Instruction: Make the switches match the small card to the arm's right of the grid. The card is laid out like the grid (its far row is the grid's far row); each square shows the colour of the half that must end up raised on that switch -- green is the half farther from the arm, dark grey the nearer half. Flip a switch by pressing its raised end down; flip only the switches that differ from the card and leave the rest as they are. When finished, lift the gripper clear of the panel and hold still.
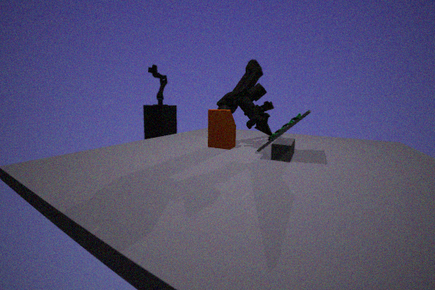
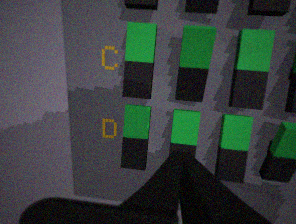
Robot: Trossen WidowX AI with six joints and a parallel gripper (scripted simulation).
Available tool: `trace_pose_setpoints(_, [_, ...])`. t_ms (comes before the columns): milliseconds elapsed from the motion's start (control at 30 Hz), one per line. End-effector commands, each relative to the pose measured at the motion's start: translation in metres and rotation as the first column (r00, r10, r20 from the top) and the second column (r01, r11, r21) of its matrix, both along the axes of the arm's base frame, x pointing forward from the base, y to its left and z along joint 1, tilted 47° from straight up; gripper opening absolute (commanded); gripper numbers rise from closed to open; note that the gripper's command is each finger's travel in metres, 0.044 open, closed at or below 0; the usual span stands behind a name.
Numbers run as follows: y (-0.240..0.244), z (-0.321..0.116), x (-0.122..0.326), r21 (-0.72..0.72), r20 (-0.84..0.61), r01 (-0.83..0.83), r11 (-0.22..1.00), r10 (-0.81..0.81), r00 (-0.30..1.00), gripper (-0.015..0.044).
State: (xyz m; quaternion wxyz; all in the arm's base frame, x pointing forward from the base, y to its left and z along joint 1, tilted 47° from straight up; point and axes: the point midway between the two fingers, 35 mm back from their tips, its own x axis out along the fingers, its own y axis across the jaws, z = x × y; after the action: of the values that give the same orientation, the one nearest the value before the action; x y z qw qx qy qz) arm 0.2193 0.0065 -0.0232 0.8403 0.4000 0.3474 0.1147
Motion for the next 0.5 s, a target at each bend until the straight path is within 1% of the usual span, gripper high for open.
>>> trace_pose_setpoints(0, [0.0006, -0.0016, -0.0006, 0.004, -0.008, 0.003, 1.000, -0.003, 1.000, 0.0000])
trace_pose_setpoints(467, [0.0016, -0.0026, 0.0007, 0.004, -0.008, 0.004, 1.000, -0.004, 1.000, 0.0000])
